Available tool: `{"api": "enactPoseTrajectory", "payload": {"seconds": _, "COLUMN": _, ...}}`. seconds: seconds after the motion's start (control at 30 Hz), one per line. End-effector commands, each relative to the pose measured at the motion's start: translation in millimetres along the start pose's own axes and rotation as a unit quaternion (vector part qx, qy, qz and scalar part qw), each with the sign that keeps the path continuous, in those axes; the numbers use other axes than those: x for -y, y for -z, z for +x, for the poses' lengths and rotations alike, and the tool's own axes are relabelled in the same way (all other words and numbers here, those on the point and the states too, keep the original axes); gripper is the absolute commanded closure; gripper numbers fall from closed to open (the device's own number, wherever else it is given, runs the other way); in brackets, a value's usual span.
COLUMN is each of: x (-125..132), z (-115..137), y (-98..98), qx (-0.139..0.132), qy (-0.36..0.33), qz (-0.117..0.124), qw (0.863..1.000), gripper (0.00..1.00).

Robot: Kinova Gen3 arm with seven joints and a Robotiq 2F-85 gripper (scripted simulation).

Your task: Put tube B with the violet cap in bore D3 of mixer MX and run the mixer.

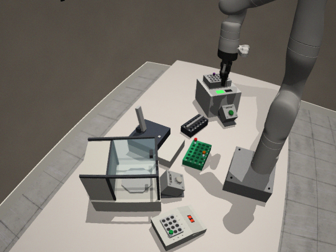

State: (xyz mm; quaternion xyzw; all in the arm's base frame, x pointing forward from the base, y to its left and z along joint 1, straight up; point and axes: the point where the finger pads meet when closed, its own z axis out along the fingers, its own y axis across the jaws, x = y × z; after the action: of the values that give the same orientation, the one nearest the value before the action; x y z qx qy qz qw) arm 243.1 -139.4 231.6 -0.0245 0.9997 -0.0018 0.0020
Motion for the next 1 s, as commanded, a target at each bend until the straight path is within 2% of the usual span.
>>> {"api": "enactPoseTrajectory", "payload": {"seconds": 0.0, "x": -5, "z": -2, "y": 5.3, "qx": 0.0, "qy": 0.0, "qz": 0.0, "qw": 1.0, "gripper": 0.9}}
{"api": "enactPoseTrajectory", "payload": {"seconds": 0.3, "x": -23, "z": -8, "y": 21.5, "qx": 0.0, "qy": 0.0, "qz": 0.0, "qw": 1.0, "gripper": 0.9}}
{"api": "enactPoseTrajectory", "payload": {"seconds": 0.6, "x": -39, "z": -12, "y": 21.5, "qx": 0.0, "qy": 0.0, "qz": 0.0, "qw": 1.0, "gripper": 0.9}}
{"api": "enactPoseTrajectory", "payload": {"seconds": 0.97, "x": -75, "z": -21, "y": 21.5, "qx": 0.0, "qy": 0.0, "qz": 0.0, "qw": 1.0, "gripper": 0.9}}
